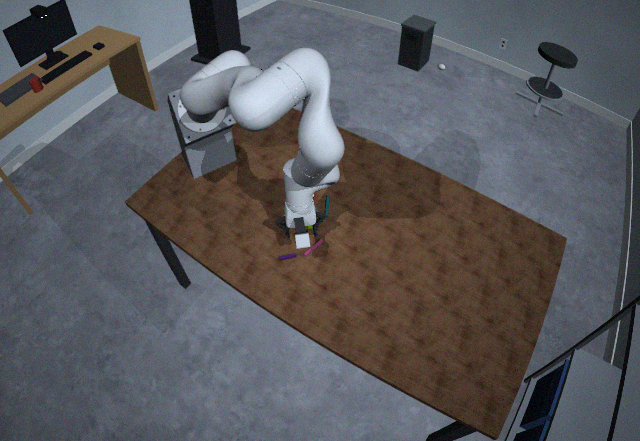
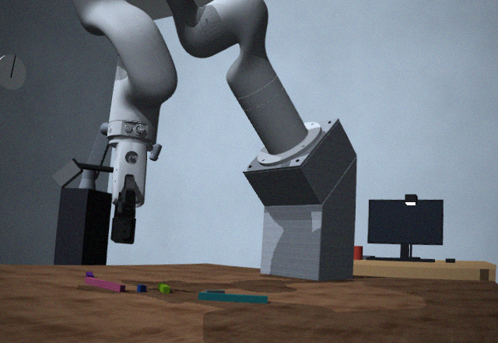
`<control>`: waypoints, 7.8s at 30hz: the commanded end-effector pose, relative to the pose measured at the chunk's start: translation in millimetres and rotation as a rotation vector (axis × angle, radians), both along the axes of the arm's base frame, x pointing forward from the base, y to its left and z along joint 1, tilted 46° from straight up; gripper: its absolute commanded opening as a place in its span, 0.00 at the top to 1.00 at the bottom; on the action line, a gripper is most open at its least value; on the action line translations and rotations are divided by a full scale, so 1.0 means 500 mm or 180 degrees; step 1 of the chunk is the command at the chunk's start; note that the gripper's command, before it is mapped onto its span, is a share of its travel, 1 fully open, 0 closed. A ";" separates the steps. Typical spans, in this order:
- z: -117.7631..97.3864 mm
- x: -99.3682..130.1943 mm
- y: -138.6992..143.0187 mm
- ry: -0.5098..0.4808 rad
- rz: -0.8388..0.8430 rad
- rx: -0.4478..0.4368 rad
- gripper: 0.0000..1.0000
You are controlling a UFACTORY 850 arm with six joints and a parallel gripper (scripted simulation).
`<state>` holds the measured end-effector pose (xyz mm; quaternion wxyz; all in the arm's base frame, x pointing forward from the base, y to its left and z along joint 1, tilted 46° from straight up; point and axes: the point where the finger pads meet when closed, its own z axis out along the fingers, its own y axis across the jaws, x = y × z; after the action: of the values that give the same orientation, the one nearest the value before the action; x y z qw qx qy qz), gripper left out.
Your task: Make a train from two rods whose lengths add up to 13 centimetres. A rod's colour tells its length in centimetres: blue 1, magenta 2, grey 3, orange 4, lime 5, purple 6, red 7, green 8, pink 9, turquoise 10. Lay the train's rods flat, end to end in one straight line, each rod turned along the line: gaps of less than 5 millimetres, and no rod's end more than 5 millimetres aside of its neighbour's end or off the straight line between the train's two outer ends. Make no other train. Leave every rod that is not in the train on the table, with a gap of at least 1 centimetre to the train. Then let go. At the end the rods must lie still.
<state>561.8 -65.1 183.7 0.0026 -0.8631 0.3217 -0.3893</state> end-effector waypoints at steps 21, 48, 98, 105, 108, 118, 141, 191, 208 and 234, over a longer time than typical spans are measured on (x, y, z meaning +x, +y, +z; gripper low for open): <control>0.001 0.000 0.000 -0.0002 0.0001 0.0000 0.00; 0.000 0.000 0.001 0.0000 0.0008 -0.0007 0.00; -0.144 -0.043 0.282 0.1180 0.3375 -0.3258 0.00; -0.149 -0.046 0.290 0.1221 0.3484 -0.3369 0.00; -0.149 -0.046 0.290 0.1221 0.3484 -0.3369 0.00; -0.149 -0.046 0.290 0.1221 0.3484 -0.3369 0.00; -0.149 -0.046 0.290 0.1221 0.3484 -0.3369 0.00; -0.149 -0.046 0.290 0.1221 0.3484 -0.3369 0.00; -0.148 -0.047 0.290 0.1138 0.3249 -0.3141 0.00; -0.145 -0.051 0.288 0.0539 0.1547 -0.1492 0.00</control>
<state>536.6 79.0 110.6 -0.1582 -0.9209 -0.0518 -0.3525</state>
